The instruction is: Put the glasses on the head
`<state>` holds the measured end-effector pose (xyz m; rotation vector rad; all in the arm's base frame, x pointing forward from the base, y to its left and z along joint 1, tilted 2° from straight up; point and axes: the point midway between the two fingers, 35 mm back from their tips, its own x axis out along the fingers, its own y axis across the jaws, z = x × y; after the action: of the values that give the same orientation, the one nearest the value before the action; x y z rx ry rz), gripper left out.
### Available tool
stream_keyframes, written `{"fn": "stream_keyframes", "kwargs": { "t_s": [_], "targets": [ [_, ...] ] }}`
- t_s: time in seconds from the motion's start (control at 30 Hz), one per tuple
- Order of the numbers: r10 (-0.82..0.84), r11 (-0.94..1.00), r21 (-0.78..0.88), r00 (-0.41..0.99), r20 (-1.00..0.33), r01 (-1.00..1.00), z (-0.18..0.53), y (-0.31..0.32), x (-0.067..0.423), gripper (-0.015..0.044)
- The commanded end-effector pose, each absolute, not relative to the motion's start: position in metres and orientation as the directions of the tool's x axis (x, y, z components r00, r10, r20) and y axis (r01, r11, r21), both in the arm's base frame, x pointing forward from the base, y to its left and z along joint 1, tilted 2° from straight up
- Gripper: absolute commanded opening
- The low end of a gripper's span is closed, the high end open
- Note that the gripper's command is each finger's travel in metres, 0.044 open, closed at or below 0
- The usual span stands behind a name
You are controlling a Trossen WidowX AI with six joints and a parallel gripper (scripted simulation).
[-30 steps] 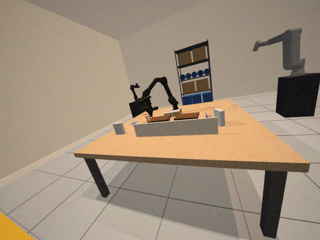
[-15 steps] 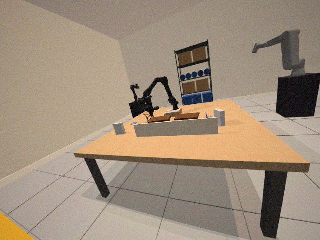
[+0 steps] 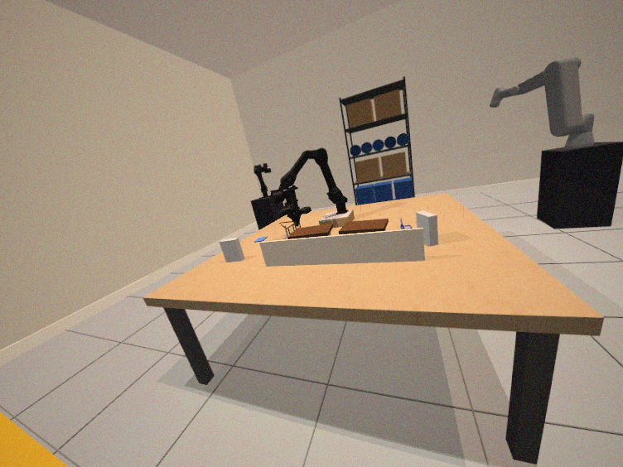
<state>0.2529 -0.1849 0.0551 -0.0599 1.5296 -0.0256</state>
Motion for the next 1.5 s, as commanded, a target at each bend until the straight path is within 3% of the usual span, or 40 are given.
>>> {"fn": "stream_keyframes", "kwargs": {
  "t_s": [0.0,1.47],
  "targets": [
    [-0.045,0.999,-0.046,0.038,-0.998,-0.018,0.053,-0.181,0.250,0.0000],
    [-0.044,0.999,-0.045,0.037,-0.998,-0.018,0.052,-0.166,0.230,0.0000]
  ]
}}
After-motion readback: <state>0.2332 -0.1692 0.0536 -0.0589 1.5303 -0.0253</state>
